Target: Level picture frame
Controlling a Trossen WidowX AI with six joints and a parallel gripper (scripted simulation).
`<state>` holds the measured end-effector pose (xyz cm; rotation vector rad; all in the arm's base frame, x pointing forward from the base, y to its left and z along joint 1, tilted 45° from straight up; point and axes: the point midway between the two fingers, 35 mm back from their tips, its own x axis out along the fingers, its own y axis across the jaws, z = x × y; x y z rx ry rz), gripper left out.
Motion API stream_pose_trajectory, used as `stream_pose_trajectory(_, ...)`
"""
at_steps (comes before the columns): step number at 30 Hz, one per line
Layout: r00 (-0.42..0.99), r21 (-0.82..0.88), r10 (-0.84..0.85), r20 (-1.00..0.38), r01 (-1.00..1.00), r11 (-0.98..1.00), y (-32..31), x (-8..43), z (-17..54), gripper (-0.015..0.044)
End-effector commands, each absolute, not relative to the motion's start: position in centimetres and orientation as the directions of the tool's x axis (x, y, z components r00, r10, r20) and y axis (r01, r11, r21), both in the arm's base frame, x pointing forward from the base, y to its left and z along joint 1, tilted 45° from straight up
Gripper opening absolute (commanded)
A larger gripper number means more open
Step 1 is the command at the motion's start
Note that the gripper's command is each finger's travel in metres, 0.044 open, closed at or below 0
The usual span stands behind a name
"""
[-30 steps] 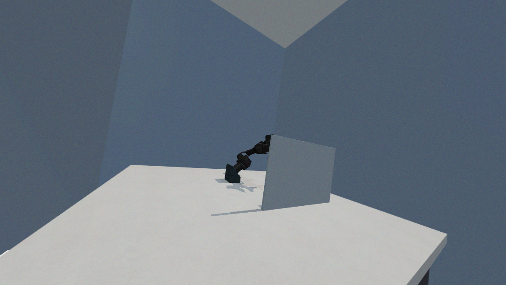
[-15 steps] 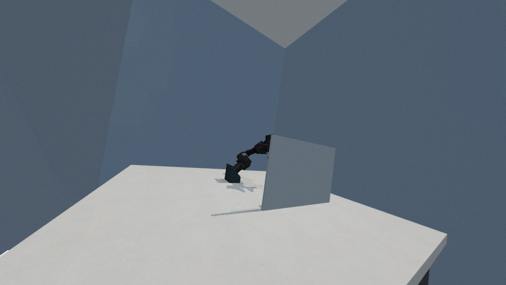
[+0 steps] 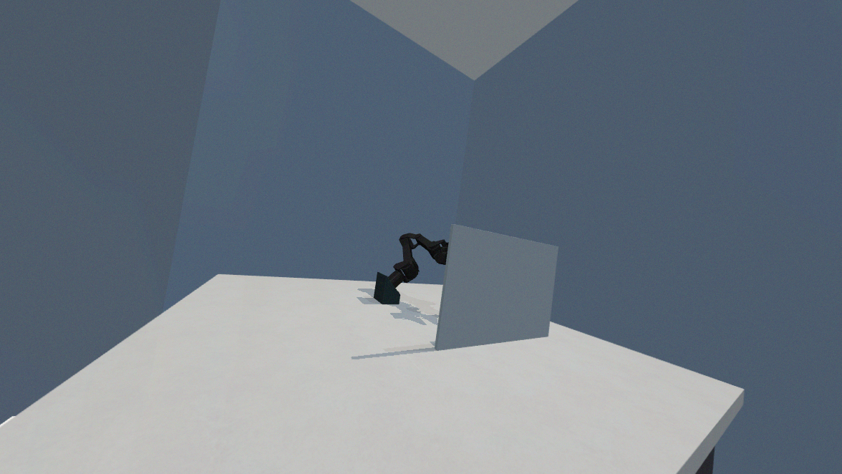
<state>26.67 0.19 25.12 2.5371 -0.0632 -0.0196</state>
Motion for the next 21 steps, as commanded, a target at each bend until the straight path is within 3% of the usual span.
stream_pose_trajectory(1, 0.998, 0.584, -0.061, 0.009, -0.055, -0.810, 0.7, 27.2, 24.9, 0.0260)
stream_pose_trajectory(21, 0.998, 0.584, -0.061, 0.010, -0.056, -0.810, 0.7, 29.1, 25.3, 0.0260)
